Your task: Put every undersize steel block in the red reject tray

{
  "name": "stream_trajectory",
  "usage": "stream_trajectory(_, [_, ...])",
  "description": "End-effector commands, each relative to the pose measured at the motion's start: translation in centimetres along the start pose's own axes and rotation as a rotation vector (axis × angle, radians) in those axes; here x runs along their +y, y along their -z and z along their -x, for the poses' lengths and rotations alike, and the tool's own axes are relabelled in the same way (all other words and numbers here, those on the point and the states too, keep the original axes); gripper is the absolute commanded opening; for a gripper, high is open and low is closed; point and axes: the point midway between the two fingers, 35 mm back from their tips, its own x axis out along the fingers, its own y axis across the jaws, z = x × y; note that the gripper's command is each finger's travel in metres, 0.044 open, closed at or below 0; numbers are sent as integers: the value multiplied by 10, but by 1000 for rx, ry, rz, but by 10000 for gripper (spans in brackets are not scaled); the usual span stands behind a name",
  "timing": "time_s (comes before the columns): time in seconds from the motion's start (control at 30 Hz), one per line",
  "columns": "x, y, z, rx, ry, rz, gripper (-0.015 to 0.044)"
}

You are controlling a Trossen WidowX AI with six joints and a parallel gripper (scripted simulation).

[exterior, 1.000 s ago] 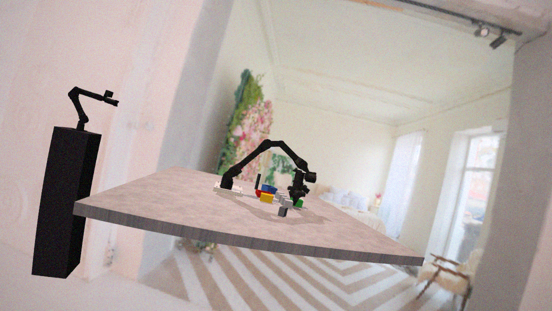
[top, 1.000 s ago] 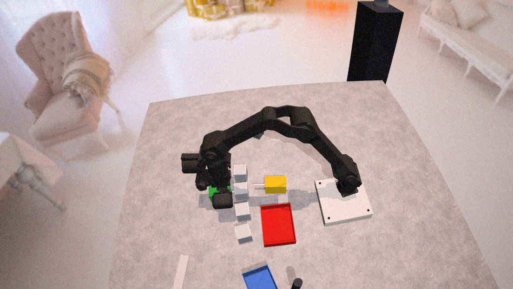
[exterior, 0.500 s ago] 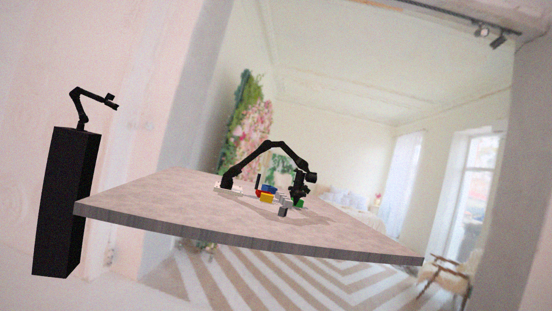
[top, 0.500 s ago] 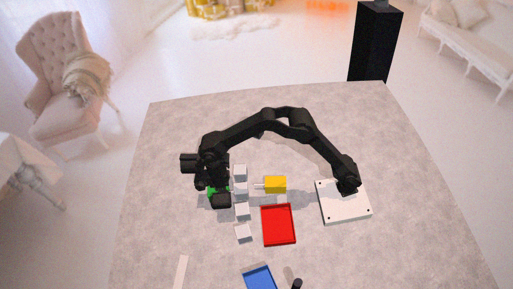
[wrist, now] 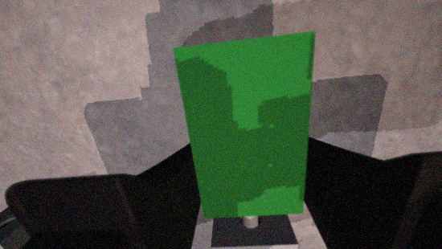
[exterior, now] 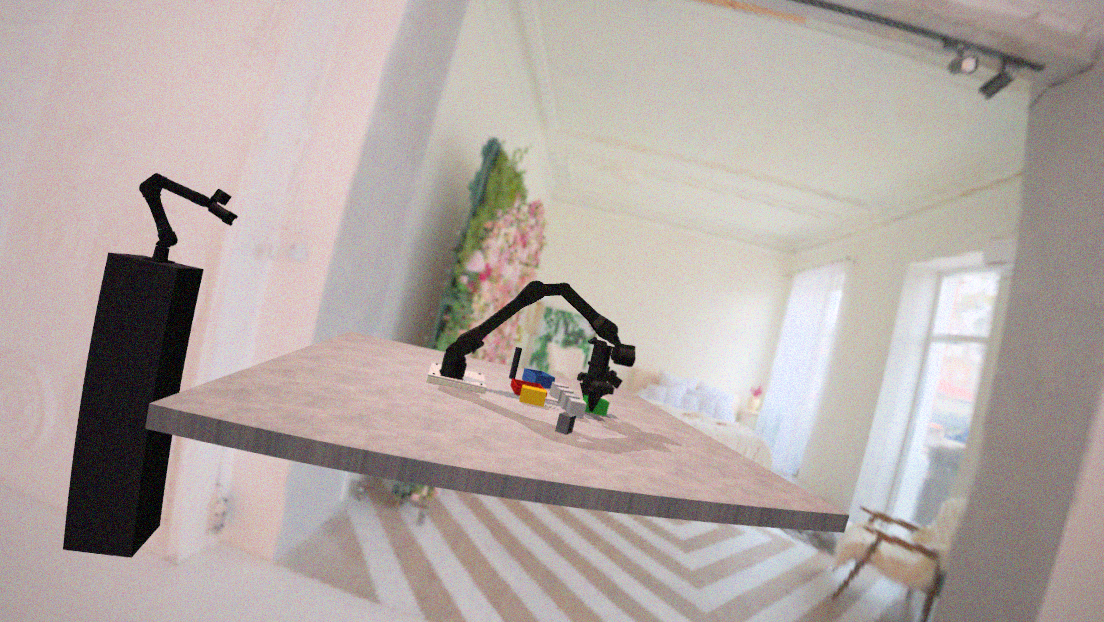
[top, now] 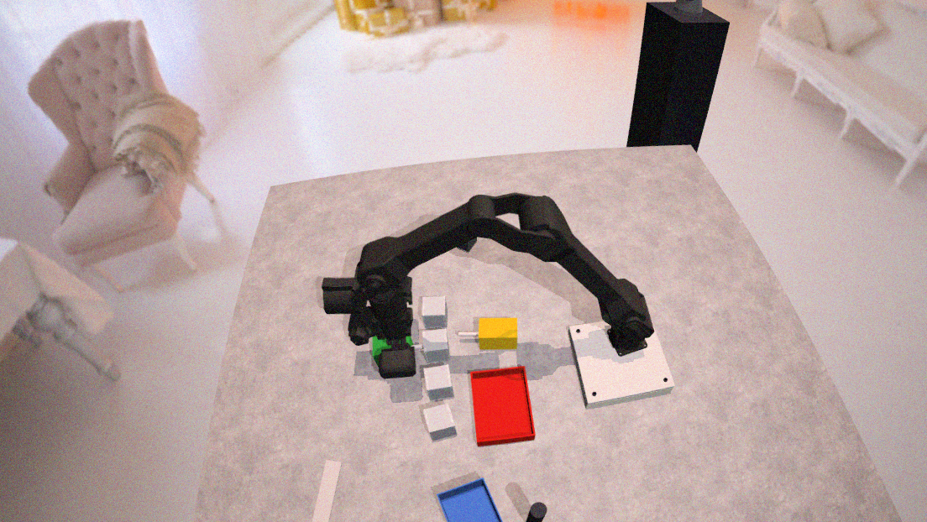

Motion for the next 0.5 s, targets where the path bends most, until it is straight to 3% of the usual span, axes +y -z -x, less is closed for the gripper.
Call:
stream_trajectory(0.0, [0, -5, 4, -19, 1, -2, 0])
stream_trajectory(0.47, [0, -9, 4, -20, 1, -2, 0])
